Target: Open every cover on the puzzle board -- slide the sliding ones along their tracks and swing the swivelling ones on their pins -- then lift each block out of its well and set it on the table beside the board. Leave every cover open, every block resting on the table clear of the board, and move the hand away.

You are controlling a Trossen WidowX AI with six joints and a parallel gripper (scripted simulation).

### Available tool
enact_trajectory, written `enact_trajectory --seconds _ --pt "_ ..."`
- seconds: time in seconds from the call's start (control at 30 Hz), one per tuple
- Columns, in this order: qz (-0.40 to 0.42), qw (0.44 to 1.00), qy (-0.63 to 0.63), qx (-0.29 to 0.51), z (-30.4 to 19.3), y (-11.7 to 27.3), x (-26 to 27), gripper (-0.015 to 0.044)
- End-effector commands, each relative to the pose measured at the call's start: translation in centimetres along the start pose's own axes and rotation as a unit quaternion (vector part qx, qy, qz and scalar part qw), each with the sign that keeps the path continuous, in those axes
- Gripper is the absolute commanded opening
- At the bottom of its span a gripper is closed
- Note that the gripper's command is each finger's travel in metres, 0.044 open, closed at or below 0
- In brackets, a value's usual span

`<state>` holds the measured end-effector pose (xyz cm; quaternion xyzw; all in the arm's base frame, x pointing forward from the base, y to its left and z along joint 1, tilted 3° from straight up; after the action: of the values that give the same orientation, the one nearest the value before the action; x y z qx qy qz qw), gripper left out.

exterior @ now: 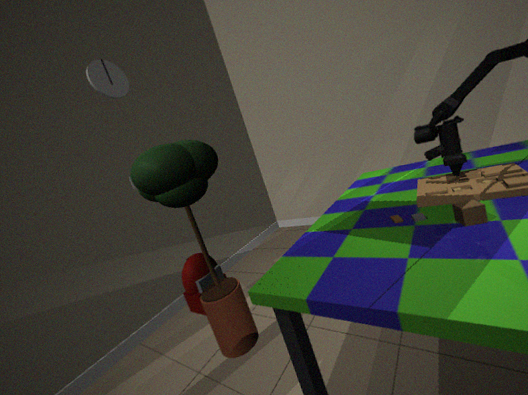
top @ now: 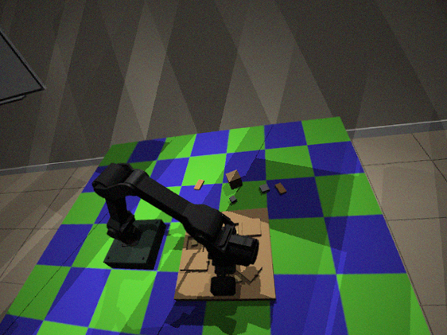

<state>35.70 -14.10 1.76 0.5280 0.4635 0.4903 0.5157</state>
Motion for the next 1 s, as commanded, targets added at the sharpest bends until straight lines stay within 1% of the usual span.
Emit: enact_trajectory --seconds 0.0,0.97 --pt "0.002 1.0 0.0 -0.001 0.1 0.0 0.6 0.0" --pt "0.003 1.0 0.0 -0.002 1.6 0.1 3.3 0.0"
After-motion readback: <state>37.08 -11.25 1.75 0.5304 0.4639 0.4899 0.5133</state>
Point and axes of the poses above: the point midway between the two fingers, 35 mm back from their tips, its own y axis back along the fingers, its own x axis across the jaws, z = x × y, the point moved 1 cm from there along y, back along the fingers, and after that the axes turned 1 degree about -y, right-handed, at the moved point
